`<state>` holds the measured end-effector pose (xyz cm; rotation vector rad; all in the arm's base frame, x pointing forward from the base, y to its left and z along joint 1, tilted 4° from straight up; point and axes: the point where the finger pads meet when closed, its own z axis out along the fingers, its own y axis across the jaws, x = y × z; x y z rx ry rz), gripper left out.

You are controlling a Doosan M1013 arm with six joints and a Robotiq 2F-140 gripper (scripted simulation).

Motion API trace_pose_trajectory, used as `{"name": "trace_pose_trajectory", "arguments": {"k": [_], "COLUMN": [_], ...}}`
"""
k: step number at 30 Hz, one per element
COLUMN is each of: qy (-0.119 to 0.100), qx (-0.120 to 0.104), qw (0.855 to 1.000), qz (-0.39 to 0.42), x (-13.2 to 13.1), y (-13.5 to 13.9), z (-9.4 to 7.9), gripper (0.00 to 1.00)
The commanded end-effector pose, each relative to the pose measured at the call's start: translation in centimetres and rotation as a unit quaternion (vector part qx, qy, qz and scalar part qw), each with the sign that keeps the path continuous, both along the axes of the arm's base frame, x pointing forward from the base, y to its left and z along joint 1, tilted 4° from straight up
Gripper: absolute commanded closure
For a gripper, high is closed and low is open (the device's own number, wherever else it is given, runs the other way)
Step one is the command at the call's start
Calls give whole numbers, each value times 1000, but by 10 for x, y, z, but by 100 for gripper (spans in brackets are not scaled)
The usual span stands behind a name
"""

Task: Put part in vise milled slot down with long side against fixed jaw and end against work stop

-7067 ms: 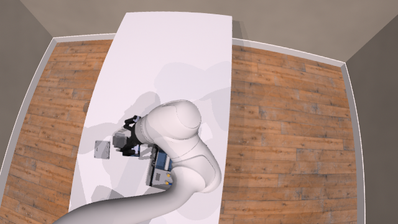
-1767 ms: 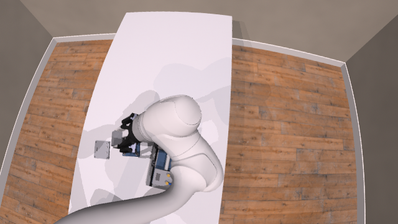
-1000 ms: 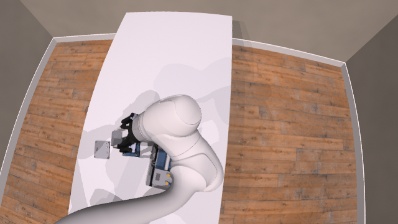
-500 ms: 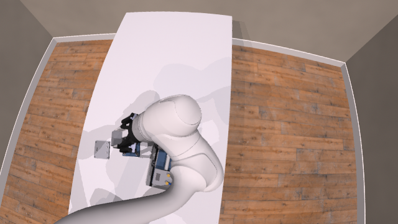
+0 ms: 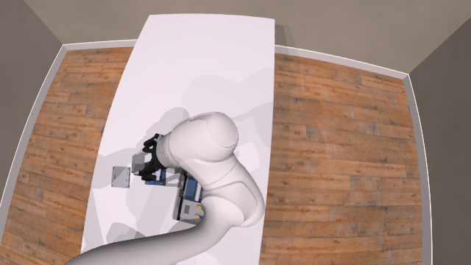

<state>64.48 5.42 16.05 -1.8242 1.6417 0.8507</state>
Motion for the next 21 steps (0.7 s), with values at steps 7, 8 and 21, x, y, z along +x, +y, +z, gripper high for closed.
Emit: {"name": "trace_pose_trajectory", "arguments": {"k": [7,8,21], "qy": [0,0,-2], "qx": [-1,-2,-18], "qw": [1000,1000,1000], "qz": [0,0,0], "x": [0,0,0], "y": [0,0,1], "z": [0,0,1], "gripper": [100,100,100]}}
